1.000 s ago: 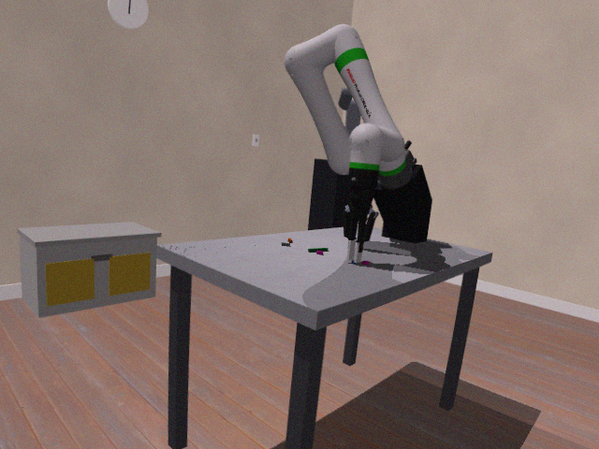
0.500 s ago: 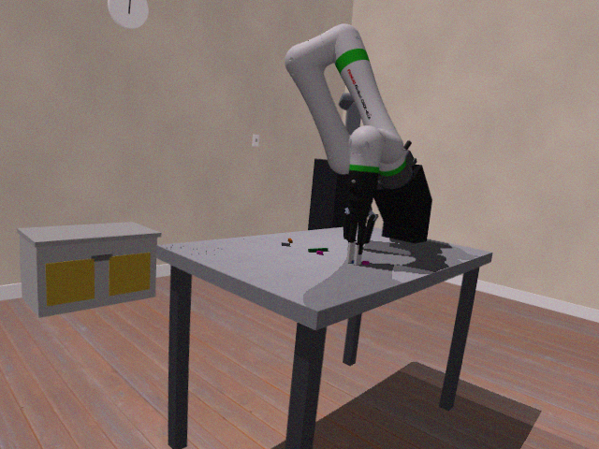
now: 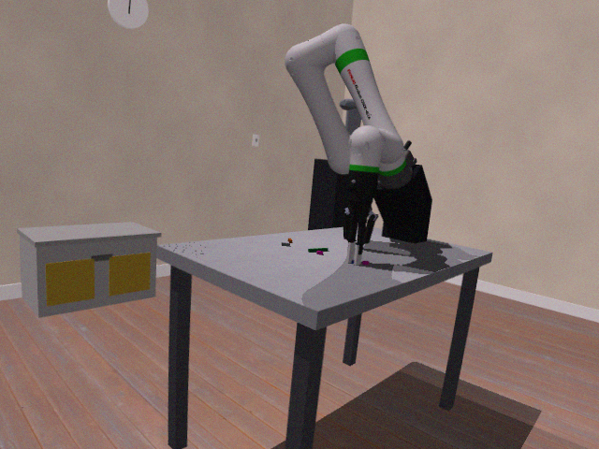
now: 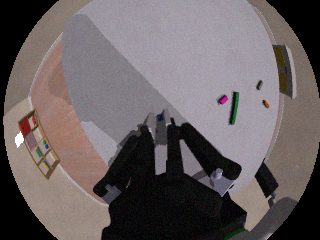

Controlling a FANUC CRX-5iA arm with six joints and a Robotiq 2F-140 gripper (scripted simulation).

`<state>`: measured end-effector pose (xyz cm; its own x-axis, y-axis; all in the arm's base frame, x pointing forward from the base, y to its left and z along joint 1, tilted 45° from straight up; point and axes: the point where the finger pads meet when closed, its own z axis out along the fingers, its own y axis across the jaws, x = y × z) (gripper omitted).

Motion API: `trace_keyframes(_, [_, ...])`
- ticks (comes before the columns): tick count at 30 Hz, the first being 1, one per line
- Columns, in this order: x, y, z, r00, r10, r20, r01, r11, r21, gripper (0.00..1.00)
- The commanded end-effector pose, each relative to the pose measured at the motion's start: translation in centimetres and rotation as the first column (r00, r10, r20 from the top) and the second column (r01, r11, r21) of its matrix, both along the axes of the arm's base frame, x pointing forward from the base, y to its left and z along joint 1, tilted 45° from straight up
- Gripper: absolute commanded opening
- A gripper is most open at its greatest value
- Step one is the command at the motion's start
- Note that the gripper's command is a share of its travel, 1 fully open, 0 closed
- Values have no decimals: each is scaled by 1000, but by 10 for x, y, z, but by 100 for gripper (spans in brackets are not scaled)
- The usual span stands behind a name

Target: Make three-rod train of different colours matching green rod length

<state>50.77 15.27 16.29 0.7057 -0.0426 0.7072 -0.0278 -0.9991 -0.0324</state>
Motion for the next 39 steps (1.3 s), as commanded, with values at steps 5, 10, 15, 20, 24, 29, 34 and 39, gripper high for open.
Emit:
trace_keyframes(5, [0, 0, 0, 1000, 0, 0, 0, 1000, 0, 15])
trace_keyframes(10, [0, 0, 0, 1000, 0, 0, 0, 1000, 0, 15])
trace_keyframes(15, [0, 0, 0, 1000, 0, 0, 0, 1000, 0, 15])
trace_keyframes(20, [0, 0, 0, 1000, 0, 0, 0, 1000, 0, 3])
trace_keyframes(24, [0, 0, 0, 1000, 0, 0, 0, 1000, 0, 3])
trace_keyframes(29, [0, 0, 0, 1000, 0, 0, 0, 1000, 0, 3])
trace_keyframes(34, [0, 0, 0, 1000, 0, 0, 0, 1000, 0, 3])
trace_keyframes(39, [0, 0, 0, 1000, 0, 0, 0, 1000, 0, 3])
